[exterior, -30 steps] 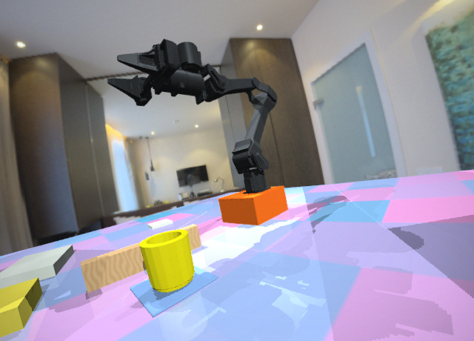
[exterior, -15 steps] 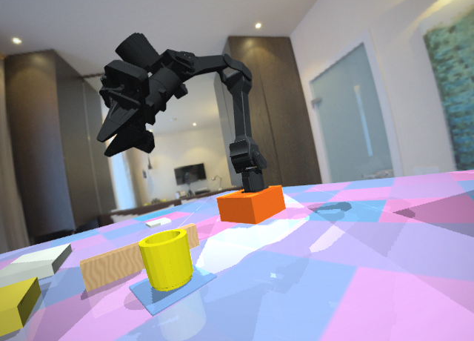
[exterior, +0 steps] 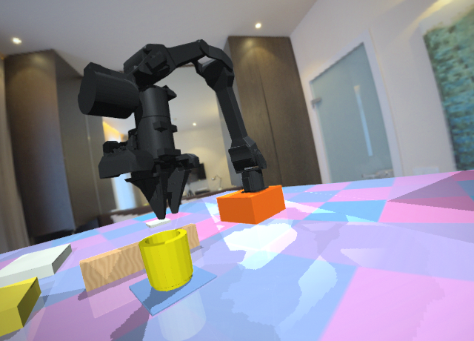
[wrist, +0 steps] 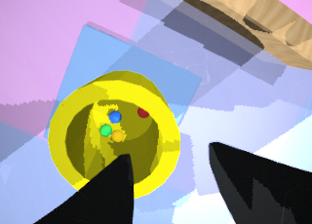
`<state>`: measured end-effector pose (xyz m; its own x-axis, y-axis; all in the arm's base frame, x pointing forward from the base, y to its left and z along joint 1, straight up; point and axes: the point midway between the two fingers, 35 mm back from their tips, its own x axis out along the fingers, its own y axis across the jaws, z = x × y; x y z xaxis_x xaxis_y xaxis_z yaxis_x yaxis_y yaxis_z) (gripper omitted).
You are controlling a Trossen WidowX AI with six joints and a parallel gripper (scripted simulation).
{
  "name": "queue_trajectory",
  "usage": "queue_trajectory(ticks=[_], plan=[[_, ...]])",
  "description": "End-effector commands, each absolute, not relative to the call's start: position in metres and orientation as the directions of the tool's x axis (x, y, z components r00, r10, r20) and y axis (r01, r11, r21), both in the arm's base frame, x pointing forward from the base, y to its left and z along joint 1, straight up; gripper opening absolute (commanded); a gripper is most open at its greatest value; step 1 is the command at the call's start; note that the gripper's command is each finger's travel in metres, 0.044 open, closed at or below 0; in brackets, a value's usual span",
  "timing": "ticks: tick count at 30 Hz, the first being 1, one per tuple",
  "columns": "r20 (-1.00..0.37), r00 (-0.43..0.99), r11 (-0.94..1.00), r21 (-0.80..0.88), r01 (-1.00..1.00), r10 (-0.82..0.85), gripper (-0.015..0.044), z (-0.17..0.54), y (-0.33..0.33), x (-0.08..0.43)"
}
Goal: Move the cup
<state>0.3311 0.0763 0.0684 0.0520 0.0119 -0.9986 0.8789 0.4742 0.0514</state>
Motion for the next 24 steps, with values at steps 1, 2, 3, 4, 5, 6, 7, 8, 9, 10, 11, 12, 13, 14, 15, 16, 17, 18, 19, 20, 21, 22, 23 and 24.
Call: queue_trajectory(ticks=[1,2,3,4,5,6,7,8,9,10,11,12,13,14,15,16,17,18,19,20,21,22,23,24], plan=[[-0.999,0.032,0.453,0.034,0.891,0.011,0.0167,0.068,0.078,0.329],[-0.999,0.032,0.453,0.034,0.891,0.011,0.0167,0.068,0.078,0.328],[-0.999,0.032,0.453,0.034,0.891,0.011,0.0167,0.068,0.078,0.328],[-0.999,0.032,0.453,0.034,0.891,0.011,0.0167,0.068,0.078,0.328],[-0.999,0.032,0.453,0.034,0.891,0.011,0.0167,0.067,0.078,0.328],[-0.999,0.032,0.453,0.034,0.891,0.011,0.0167,0.066,0.078,0.328],[-0.999,0.032,0.453,0.034,0.891,0.011,0.0167,0.064,0.078,0.328],[-0.999,0.032,0.453,0.034,0.891,0.011,0.0167,0.063,0.078,0.328],[-0.999,0.032,0.453,0.034,0.891,0.011,0.0167,0.061,0.078,0.329],[-0.999,0.032,0.453,0.034,0.891,0.011,0.0167,0.059,0.078,0.329],[-0.999,0.032,0.453,0.034,0.891,0.011,0.0167,0.058,0.078,0.329],[-0.999,0.032,0.453,0.034,0.891,0.011,0.0167,0.056,0.078,0.329],[-0.999,0.032,0.453,0.034,0.891,0.011,0.0167,0.054,0.078,0.329],[-0.999,0.032,0.453,0.034,0.891,0.011,0.0167,0.053,0.078,0.329],[-0.999,0.032,0.453,0.034,0.891,0.011,0.0167,0.051,0.078,0.329],[-0.999,0.032,0.453,0.034,0.891,0.011,0.0167,0.049,0.078,0.330],[-0.999,0.032,0.453,0.034,0.891,0.011,0.0167,0.048,0.078,0.330],[-0.999,0.032,0.453,0.034,0.891,0.011,0.0167,0.046,0.078,0.330],[-0.999,0.032,0.453,0.034,0.891,0.011,0.0167,0.045,0.078,0.330],[-0.999,0.032,0.453,0.034,0.891,0.011,0.0167,0.043,0.078,0.330],[-0.999,0.032,0.453,0.034,0.891,0.011,0.0167,0.041,0.078,0.330],[-0.999,0.032,0.453,0.034,0.891,0.011,0.0167,0.040,0.078,0.330],[-0.999,0.032,0.453,0.034,0.891,0.011,0.0167,0.038,0.078,0.330],[-0.999,0.032,0.453,0.034,0.891,0.011,0.0167,0.036,0.078,0.330]])
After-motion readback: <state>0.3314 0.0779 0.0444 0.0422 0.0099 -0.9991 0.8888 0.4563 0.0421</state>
